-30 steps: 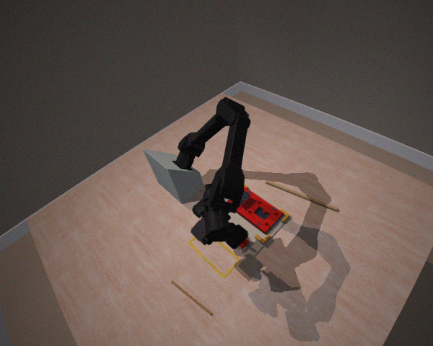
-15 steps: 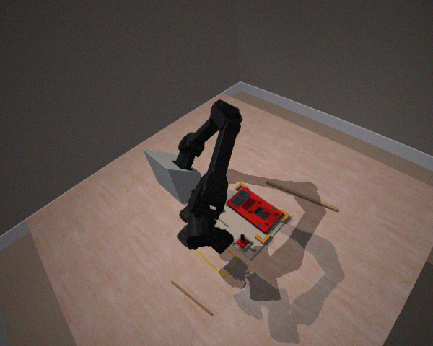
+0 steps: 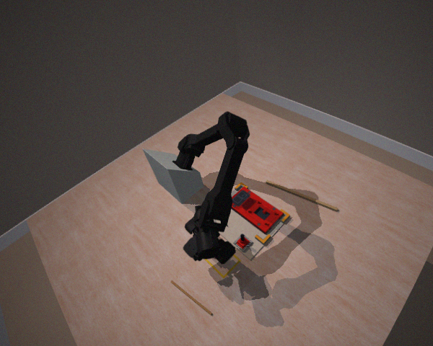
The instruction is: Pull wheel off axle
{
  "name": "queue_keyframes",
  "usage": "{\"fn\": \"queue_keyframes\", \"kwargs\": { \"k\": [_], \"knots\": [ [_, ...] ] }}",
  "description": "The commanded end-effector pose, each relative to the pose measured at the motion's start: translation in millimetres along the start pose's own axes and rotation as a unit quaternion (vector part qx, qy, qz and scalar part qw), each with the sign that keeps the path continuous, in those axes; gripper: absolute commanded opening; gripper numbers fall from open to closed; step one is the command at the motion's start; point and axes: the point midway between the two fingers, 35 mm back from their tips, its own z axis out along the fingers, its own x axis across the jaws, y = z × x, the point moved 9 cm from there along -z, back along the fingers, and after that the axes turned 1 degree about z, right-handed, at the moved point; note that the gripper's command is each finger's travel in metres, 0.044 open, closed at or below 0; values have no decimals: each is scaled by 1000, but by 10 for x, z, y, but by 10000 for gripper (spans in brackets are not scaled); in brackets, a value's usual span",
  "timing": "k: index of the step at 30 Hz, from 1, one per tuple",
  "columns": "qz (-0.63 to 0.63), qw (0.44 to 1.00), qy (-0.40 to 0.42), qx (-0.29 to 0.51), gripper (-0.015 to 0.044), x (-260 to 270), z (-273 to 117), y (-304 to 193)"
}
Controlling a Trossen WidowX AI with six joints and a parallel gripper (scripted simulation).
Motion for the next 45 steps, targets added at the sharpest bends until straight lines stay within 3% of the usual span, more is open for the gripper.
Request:
{"fn": "queue_keyframes", "kwargs": {
  "k": [1, 3, 15, 21, 24, 30, 34, 45],
  "knots": [
    [4, 1000, 1, 3, 0, -25, 190, -9],
    [4, 1000, 1, 4, 0, -26, 201, -10],
    [1, 1000, -5, 3, 300, -21, 94, -12],
    [4, 1000, 0, 2, 300, -29, -418, -6],
    [4, 1000, 1, 2, 300, -32, -443, -6],
    [7, 1000, 1, 0, 440, -483, -712, -172],
    [6, 1000, -2, 1, 440, -839, -892, -333],
    [6, 1000, -2, 1, 440, -857, -900, -341]
  ]
}}
